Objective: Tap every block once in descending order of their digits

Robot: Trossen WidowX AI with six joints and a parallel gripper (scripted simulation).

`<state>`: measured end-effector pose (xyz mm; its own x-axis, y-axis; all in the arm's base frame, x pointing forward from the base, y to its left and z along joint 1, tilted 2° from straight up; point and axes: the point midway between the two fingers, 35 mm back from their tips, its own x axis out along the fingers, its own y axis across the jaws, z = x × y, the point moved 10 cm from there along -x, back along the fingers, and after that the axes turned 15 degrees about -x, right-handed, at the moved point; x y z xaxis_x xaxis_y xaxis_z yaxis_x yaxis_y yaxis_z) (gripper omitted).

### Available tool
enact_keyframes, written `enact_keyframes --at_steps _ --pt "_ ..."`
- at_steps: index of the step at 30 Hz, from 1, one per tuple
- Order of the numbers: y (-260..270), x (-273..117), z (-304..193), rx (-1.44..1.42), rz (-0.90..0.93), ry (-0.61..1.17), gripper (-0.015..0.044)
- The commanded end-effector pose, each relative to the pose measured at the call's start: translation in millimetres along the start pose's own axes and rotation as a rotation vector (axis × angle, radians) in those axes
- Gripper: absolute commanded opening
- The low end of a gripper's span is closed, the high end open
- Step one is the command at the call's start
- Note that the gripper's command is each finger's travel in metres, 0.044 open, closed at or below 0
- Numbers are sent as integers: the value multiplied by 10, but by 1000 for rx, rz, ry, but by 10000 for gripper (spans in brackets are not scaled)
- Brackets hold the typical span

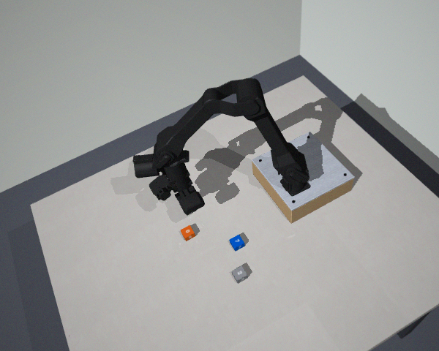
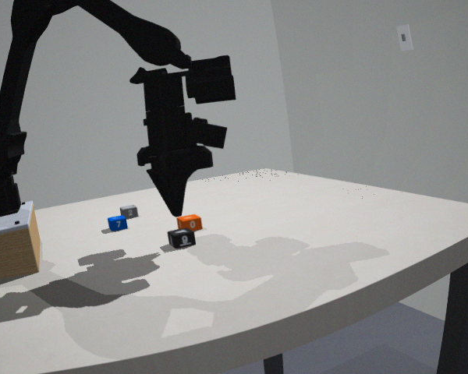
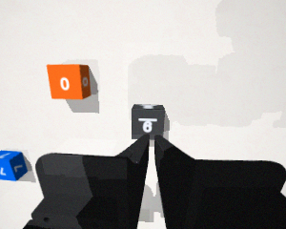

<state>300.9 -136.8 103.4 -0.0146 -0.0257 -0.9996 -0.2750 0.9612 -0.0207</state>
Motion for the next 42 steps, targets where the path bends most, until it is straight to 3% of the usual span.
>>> enact_keyframes --at_steps 1,24,27,32,37,42 --pt "-3 19 4 -4 -1 -4 20" --pt "-1 297 3 -4 -1 -4 20" --pt "-3 31 4 -3 -1 -4 20" --pt "-5 -36 6 -4 -1 -4 20" --pt "-6 -780 5 -4 -1 -4 20" --pt "23 -817 10 -4 -1 -4 20"
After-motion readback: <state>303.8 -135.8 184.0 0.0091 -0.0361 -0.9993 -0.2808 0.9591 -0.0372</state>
